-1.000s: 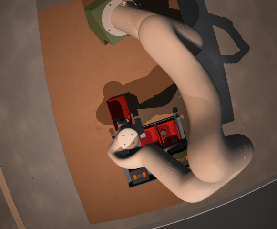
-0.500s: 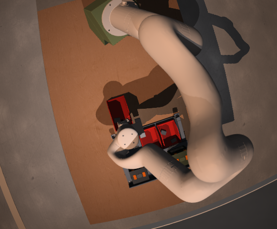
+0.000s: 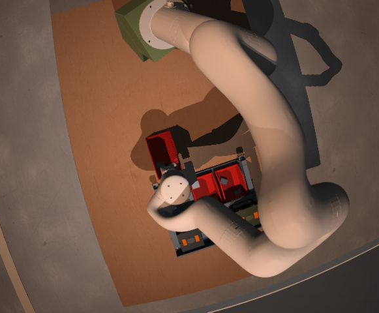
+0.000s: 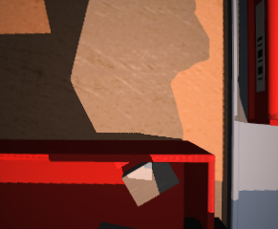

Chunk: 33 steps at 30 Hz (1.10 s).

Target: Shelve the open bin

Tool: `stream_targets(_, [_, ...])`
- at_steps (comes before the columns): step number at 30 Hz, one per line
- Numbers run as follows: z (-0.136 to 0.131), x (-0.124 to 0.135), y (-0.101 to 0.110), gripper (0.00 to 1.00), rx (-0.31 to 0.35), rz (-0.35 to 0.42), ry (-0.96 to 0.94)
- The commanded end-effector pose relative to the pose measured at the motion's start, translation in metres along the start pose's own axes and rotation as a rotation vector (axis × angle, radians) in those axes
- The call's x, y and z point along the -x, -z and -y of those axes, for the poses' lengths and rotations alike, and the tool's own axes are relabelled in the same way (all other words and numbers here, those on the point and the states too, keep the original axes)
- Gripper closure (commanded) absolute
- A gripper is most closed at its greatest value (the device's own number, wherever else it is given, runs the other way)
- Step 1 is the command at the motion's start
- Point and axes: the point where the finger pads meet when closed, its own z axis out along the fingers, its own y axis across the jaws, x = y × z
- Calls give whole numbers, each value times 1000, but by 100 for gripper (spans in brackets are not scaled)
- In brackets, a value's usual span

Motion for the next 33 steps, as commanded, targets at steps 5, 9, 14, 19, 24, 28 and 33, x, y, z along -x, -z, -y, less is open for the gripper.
stream_targets(5, [0, 0, 2, 100, 0, 0, 0])
stream_targets(9, [0, 0, 6, 100, 0, 0, 0])
stream_targets(14, [0, 0, 13, 100, 0, 0, 0])
stream_targets(19, [0, 0, 13, 100, 0, 0, 0])
stream_targets(24, [0, 0, 13, 100, 0, 0, 0])
stream_targets(28, [0, 0, 13, 100, 0, 0, 0])
stream_targets(33, [0, 0, 13, 100, 0, 0, 0])
